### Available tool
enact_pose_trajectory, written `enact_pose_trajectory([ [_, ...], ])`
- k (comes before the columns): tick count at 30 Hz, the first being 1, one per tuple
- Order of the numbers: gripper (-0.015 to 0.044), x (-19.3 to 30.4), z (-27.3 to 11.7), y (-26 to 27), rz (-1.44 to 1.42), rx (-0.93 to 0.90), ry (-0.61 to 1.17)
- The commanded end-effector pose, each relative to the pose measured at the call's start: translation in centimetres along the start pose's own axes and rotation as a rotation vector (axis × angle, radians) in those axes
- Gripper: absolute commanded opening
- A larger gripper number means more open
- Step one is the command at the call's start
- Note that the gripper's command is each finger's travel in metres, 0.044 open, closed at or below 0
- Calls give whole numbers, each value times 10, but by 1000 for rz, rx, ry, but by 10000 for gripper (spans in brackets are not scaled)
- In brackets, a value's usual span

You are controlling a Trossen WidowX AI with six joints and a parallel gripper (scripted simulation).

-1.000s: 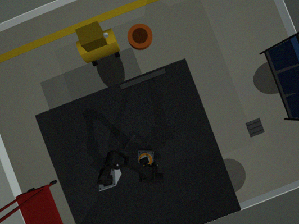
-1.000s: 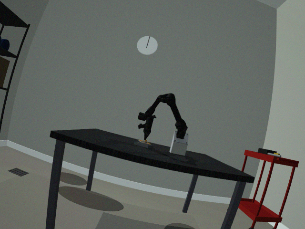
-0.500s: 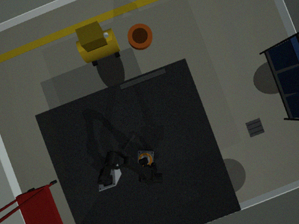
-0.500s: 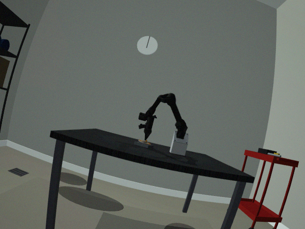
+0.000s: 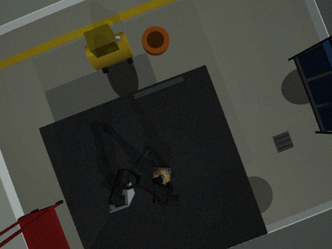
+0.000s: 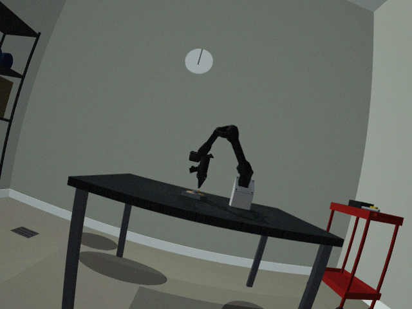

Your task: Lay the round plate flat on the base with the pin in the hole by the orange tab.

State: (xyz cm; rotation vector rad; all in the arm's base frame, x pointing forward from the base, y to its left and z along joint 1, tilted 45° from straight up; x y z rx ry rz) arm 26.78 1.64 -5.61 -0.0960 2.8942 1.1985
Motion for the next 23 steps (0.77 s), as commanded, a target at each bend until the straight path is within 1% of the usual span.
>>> enact_pose_trajectory([
  [1,0,-1,-25,0,-12,10,-10],
  [4,0,1,-34,0,-12,9,-10],
  [6,0,0,-34,0,-12,9,-10],
  [7,0,-1,-26,-1,-4,5,-15],
  [23,0,-1,-26,-1,-4,5,-15],
])
Point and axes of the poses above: the point midway between the two fingers, 35 mm back from their tips, its own z axis out along the fingers, its own y axis across the jaws, x = y × z, the point moved 1 cm from there along -z, back along the fingers, and after that the axes turned 2 degrees about -z, right-handed, at the moved point
